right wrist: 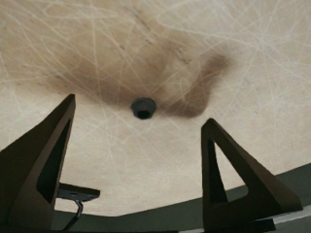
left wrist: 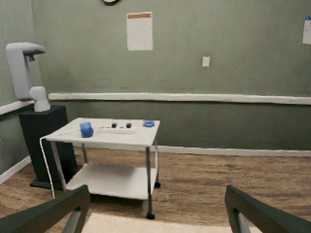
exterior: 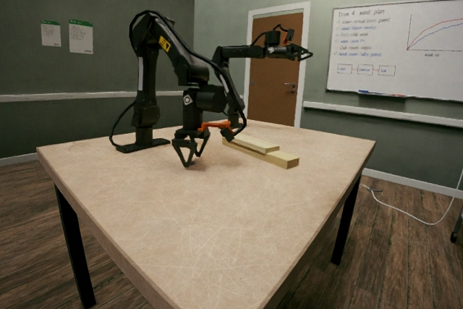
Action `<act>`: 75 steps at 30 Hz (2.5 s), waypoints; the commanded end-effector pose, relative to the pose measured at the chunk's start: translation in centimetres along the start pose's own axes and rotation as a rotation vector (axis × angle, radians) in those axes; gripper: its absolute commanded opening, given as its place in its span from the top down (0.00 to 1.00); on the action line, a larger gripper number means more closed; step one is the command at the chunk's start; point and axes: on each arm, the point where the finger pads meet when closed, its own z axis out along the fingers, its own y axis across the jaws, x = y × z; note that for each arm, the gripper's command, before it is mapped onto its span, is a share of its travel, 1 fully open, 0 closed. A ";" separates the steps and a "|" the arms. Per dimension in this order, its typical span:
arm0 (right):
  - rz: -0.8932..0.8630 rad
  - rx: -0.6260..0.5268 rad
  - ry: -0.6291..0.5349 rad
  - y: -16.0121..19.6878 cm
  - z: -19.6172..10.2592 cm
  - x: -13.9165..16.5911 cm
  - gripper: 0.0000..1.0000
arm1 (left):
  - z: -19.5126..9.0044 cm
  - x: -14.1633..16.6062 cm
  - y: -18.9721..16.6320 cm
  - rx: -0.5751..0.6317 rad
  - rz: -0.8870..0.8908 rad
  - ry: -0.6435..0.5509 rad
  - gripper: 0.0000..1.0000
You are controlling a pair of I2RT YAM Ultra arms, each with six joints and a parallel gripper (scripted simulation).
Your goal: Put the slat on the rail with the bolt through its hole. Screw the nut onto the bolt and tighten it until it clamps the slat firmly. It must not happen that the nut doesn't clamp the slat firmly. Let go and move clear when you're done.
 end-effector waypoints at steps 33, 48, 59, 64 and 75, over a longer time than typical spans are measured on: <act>0.000 0.004 -0.007 -0.1 0.3 -0.1 0.88 | -0.4 -1.2 0.1 0.002 0.001 -0.038 0.00; 0.000 0.004 -0.007 -0.1 0.3 -0.1 0.88 | -0.4 -1.2 0.1 0.002 0.001 -0.038 0.00; 0.000 0.004 -0.009 -0.1 -0.5 -0.2 0.88 | -0.4 -1.2 0.1 0.002 0.001 -0.038 0.00; 0.000 0.004 -0.009 -0.1 -0.9 -0.2 0.88 | -0.4 -1.2 0.1 0.002 0.001 -0.038 0.00; -0.001 0.003 -0.007 -0.2 -2.3 -0.3 0.88 | -0.4 -1.2 0.1 0.002 0.001 -0.038 0.00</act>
